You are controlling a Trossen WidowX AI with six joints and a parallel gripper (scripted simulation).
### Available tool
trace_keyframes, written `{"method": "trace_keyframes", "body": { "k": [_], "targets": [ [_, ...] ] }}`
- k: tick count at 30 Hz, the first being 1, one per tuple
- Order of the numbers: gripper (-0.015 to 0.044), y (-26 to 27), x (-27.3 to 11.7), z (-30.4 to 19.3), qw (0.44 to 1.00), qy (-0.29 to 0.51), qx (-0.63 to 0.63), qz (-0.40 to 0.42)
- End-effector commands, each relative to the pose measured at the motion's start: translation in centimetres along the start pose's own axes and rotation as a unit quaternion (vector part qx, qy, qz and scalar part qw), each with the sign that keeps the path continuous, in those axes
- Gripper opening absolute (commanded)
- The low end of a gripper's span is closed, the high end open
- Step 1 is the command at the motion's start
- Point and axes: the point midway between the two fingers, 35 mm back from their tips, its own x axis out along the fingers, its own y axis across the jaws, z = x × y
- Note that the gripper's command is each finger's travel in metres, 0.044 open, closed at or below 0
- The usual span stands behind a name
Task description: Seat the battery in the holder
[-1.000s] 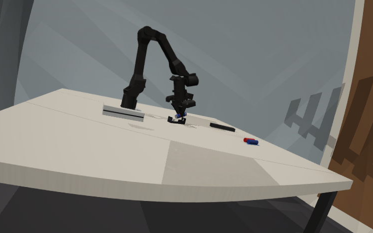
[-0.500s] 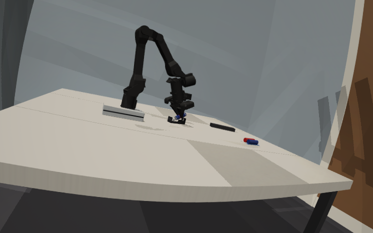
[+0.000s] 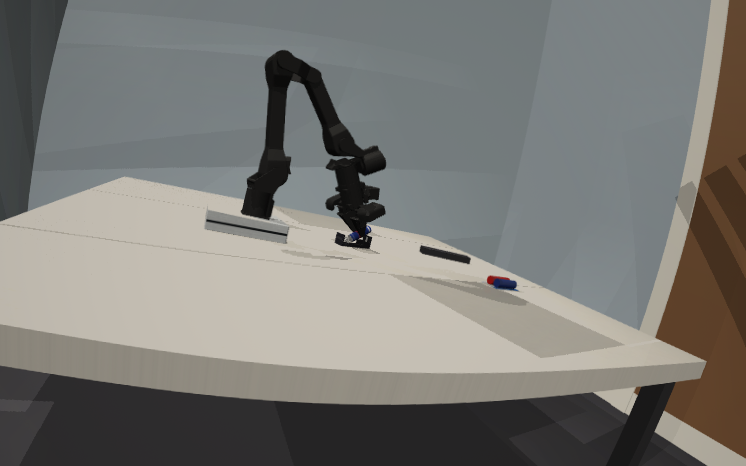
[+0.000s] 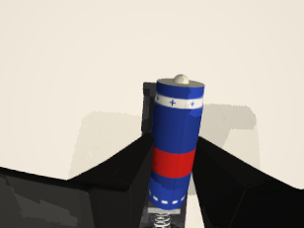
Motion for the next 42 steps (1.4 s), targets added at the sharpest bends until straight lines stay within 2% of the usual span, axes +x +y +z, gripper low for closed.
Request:
{"method": "trace_keyframes", "body": {
  "k": [1, 42],
  "targets": [
    [0.0069, 0.1, 0.1, -0.4, 1.000, -0.001, 0.002, 0.001],
    [0.0069, 0.1, -0.7, -2.4, 1.000, 0.008, 0.002, -0.004]
  ]
}}
